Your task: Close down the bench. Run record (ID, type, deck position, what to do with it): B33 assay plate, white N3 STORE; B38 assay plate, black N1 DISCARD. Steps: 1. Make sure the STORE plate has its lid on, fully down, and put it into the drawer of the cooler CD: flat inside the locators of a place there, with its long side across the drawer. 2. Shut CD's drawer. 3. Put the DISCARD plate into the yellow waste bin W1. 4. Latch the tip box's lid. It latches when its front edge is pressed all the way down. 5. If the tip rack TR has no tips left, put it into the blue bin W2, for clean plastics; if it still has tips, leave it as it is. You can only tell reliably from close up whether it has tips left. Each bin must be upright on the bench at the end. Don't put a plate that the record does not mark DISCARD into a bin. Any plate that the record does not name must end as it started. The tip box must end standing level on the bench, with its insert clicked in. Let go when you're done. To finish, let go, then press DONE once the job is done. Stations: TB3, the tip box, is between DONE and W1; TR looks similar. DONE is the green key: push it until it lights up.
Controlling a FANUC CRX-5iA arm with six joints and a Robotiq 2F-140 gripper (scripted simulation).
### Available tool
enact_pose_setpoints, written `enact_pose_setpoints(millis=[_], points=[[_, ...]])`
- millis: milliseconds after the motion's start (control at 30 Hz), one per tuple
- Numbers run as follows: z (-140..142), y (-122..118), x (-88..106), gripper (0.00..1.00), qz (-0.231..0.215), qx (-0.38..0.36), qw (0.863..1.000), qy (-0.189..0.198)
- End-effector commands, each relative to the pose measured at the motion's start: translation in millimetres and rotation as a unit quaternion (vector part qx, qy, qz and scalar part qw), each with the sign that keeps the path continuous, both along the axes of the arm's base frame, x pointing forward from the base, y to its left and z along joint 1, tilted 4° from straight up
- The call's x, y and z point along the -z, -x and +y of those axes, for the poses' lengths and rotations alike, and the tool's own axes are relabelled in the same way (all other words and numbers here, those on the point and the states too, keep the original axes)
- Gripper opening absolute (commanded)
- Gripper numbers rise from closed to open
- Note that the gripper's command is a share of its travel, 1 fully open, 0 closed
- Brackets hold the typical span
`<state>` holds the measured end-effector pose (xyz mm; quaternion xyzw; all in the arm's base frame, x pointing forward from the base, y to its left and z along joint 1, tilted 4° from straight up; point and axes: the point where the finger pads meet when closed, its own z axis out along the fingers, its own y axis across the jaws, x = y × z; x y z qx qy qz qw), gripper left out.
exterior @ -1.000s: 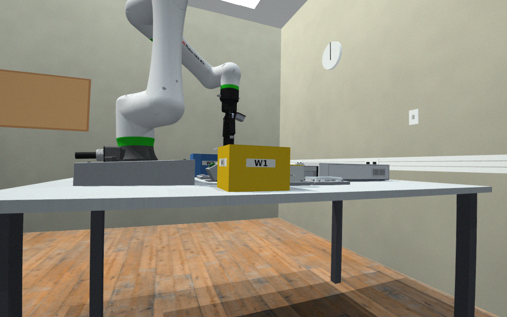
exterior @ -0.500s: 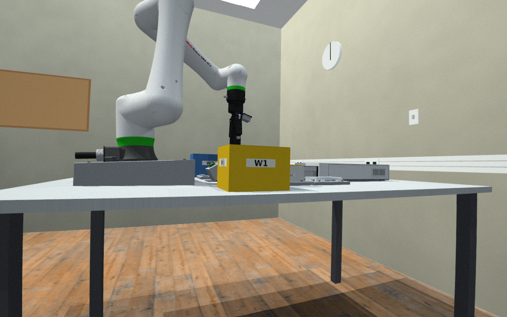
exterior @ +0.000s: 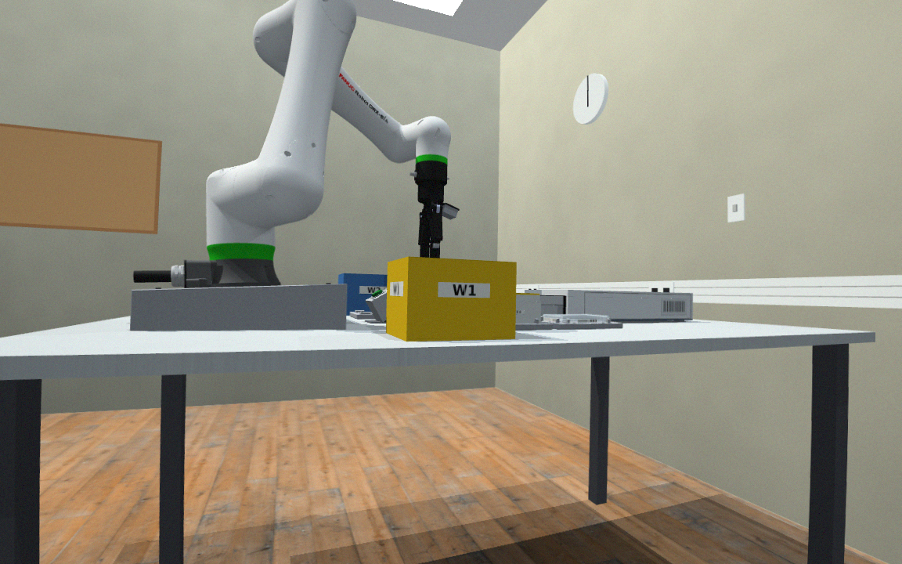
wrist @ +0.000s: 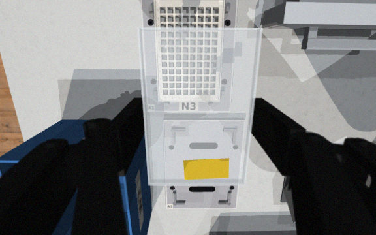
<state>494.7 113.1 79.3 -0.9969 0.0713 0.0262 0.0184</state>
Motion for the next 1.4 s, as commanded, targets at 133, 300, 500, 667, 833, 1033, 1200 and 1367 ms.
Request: enact_pose_setpoints(millis=[133, 300, 500, 667, 833, 1033, 1200, 1367], points=[[0, -21, 0.1, 0.1, -0.001, 0.0, 1.0, 0.0], [0, -34, 0.8, 0.1, -0.001, 0.0, 1.0, 0.0], [0, -45, 1.3, 0.1, -0.001, 0.0, 1.0, 0.0], [0, -45, 1.3, 0.1, -0.001, 0.0, 1.0, 0.0], [0, -45, 1.3, 0.1, -0.001, 0.0, 1.0, 0.0], [0, -44, 5.2, 0.1, -0.001, 0.0, 1.0, 0.0], [0, -44, 11.9, 0.1, -0.001, 0.0, 1.0, 0.0], [0, -43, 18.5, 0.1, -0.001, 0.0, 1.0, 0.0]])
